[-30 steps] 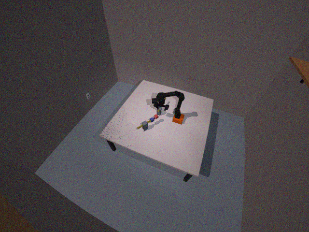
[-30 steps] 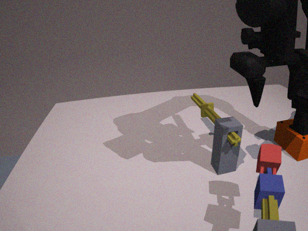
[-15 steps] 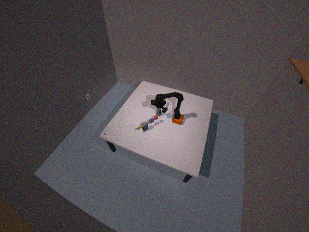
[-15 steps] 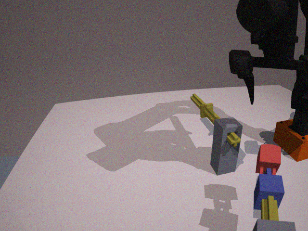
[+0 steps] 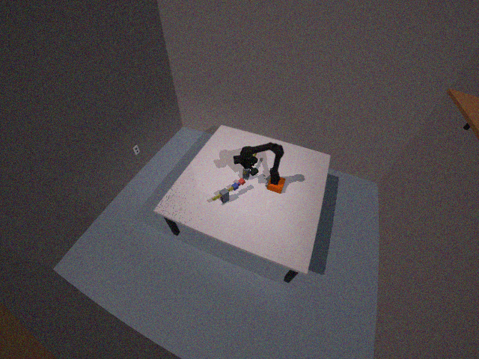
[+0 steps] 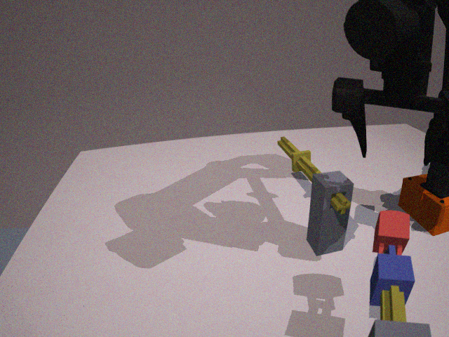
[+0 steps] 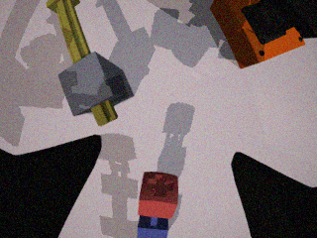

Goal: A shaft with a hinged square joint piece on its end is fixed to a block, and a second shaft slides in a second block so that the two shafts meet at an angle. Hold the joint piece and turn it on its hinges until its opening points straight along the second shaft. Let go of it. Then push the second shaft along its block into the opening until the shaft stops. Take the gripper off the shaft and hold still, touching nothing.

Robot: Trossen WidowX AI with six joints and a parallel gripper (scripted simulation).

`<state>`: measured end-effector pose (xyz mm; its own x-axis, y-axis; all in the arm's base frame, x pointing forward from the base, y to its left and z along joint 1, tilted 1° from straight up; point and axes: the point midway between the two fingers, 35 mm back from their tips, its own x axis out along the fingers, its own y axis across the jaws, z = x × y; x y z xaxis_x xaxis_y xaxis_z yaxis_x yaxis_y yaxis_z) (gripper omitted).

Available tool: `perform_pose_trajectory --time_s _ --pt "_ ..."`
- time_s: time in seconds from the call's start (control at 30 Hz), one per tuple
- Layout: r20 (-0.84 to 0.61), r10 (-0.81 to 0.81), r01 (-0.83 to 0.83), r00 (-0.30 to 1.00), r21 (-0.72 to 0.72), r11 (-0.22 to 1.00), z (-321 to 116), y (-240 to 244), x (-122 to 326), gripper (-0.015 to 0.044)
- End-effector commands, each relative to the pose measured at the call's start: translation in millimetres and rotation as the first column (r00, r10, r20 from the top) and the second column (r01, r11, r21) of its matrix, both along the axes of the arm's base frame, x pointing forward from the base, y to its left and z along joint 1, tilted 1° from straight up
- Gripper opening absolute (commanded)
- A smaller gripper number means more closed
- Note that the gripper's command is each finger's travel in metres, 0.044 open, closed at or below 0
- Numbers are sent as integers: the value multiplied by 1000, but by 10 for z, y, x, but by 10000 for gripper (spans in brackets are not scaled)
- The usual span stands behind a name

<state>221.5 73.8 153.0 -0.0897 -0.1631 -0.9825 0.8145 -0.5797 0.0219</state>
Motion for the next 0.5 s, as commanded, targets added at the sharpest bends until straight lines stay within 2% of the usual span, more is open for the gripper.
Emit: perform_pose_trajectory --time_s 0.0,0.47 --pt "-9 -9 9 1000 -10 1000 -173 -10 -3 440" --pt "-9 -9 9 1000 -10 1000 -714 -27 -23 440"
